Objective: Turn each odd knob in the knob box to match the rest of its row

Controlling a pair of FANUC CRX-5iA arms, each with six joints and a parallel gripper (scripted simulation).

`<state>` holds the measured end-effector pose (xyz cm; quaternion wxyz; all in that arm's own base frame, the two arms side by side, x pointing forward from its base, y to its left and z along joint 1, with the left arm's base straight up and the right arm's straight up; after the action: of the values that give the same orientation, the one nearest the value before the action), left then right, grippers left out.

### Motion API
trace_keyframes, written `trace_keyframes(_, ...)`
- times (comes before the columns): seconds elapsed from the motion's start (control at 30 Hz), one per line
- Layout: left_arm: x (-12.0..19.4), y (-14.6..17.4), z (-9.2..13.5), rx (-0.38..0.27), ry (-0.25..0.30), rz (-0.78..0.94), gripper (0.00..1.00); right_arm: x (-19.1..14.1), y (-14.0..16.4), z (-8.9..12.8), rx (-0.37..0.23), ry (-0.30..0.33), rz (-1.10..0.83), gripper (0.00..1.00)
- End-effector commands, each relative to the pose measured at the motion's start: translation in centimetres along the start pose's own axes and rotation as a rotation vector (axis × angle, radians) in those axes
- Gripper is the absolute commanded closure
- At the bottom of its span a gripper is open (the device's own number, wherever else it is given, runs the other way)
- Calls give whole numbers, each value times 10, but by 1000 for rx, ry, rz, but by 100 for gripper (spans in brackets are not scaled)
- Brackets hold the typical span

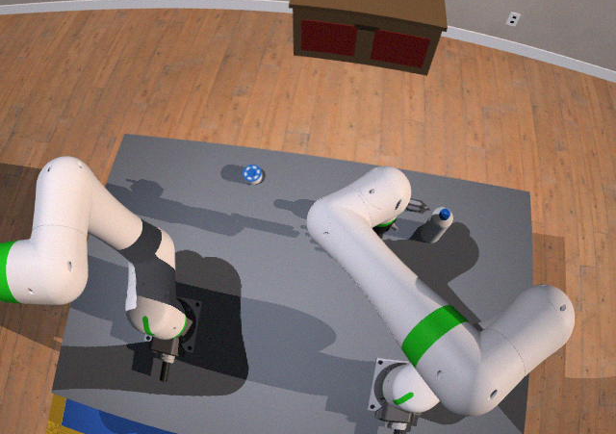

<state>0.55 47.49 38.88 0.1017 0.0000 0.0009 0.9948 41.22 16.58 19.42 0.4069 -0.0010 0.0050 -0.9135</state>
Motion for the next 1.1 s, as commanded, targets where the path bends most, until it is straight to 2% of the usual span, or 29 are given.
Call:
trace_keyframes(0.0, 0, 0, 1, -2, 0, 0, 0, 1, 0, 2, 11, 0, -156, 54)
trace_keyframes(0.43, 0, 0, 1, -2, 0, 0, 0, 4, -2, 5, 10, 2, -609, 54)
trace_keyframes(0.5, 0, 0, 1, -2, 0, 0, 0, 4, -2, 5, 10, 2, -609, 54)
trace_keyframes(0.53, 0, 0, 1, -2, 0, 0, 0, 5, -3, 5, 10, 2, -710, 54)
trace_keyframes(1.0, 0, 0, 1, -2, 0, 0, 0, 6, -11, 8, 10, 5, -1188, 54)
trace_keyframes(1.07, 0, 0, 1, -2, 0, 0, 0, 6, -11, 8, 10, 5, -1188, 54)
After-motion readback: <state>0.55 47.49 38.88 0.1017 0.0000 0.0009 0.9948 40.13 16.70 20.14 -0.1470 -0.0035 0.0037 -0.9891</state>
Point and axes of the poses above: on each arm, the point where the finger pads meet when closed, its own z axis back along the fingers, its own x axis across the jaws, y = z × x, the point moved 10 cm from there along z, back along the fingers, and after that the axes turned 11 degrees about -z, right-handed, at the moved point
